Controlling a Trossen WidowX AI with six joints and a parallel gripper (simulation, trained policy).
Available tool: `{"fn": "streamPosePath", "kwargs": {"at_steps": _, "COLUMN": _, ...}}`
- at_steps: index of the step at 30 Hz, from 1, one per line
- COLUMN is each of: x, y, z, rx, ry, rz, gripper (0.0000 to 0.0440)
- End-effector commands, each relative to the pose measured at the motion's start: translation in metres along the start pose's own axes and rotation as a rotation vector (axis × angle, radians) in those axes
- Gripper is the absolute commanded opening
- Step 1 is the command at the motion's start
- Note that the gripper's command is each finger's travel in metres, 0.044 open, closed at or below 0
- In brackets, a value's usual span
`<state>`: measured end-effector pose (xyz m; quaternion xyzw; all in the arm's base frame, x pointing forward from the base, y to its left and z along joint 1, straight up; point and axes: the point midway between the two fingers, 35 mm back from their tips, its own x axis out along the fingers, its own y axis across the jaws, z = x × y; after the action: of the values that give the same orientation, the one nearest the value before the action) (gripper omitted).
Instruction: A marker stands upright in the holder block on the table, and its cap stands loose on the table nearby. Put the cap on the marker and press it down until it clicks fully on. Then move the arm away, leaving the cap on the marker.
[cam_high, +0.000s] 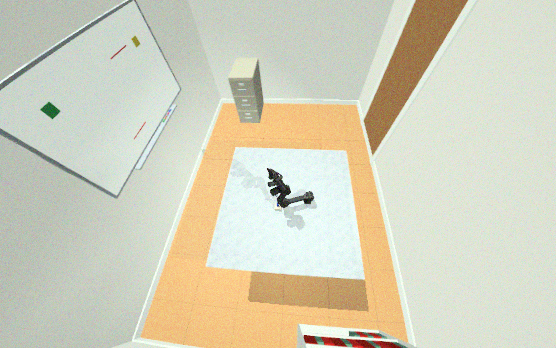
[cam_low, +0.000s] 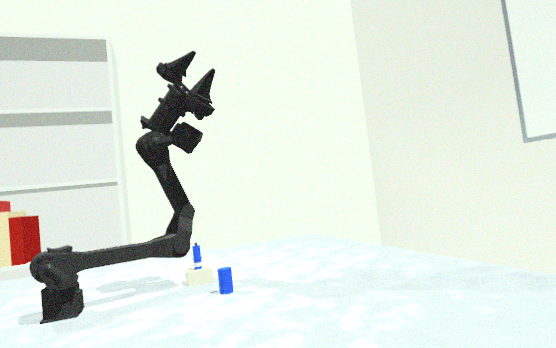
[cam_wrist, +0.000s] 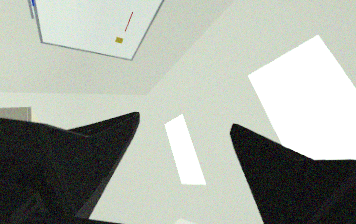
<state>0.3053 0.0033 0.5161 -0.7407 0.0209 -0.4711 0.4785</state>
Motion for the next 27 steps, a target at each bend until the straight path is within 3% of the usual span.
{"fn": "streamPosePath", "kwargs": {"at_steps": 1, "x": 0.0, "y": -0.002, "z": -0.003, "rx": 0.009, "ry": 0.01, "rz": -0.004, "gripper": 0.0378}}
{"fn": "streamPosePath", "kwargs": {"at_steps": 7, "x": -0.002, "y": -0.016, "z": -0.015, "rx": 0.064, "ry": 0.066, "rz": -0.026, "gripper": 0.0239}}
{"fn": "streamPosePath", "kwargs": {"at_steps": 27, "x": -0.014, "y": -0.045, "z": -0.056, "rx": 0.184, "ry": 0.254, "rz": -0.018, "gripper": 0.0304}}
